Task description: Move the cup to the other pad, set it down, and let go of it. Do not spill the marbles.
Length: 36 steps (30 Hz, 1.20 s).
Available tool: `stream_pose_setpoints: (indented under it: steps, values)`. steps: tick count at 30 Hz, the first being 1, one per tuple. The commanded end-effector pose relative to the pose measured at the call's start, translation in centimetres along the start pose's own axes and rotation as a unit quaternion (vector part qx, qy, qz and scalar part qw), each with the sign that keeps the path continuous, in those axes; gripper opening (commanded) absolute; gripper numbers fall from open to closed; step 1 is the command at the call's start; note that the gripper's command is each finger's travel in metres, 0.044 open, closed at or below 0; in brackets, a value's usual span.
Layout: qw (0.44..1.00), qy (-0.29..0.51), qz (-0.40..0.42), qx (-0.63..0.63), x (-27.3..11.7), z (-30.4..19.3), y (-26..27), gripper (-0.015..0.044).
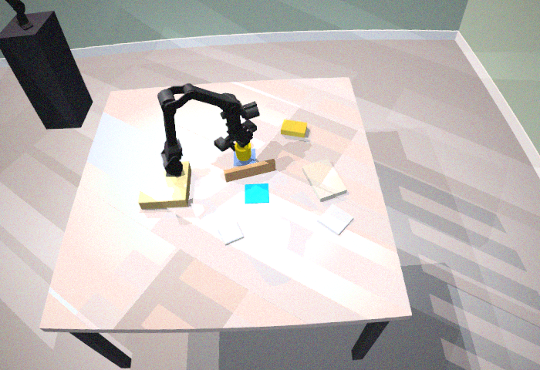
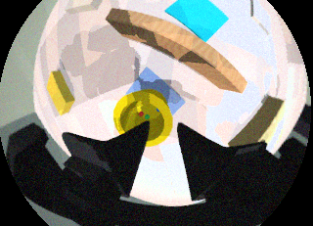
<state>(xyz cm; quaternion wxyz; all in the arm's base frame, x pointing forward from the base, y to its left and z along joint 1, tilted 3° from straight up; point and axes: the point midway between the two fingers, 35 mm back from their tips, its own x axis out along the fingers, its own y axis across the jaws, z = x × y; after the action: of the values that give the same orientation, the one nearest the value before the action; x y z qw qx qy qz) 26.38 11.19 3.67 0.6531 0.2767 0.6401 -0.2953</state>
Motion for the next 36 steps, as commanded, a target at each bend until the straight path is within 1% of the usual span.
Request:
stream_pose_setpoints:
  steps: [1, 14, 23, 36]
  values:
    - [1.000, 0.000, -0.005, 0.002, 1.0, 0.0, -0.3, 0.0167]
    - [1.000, 0.000, -0.005, 0.002, 3.0, -0.1, -0.4, 0.0167]
    - [1.000, 0.000, -0.005, 0.002, 3.1, -0.1, -0.4, 0.0167]
    - [1.000, 0.001, -0.003, 0.001, 3.0, -0.1, -0.3, 0.0080]
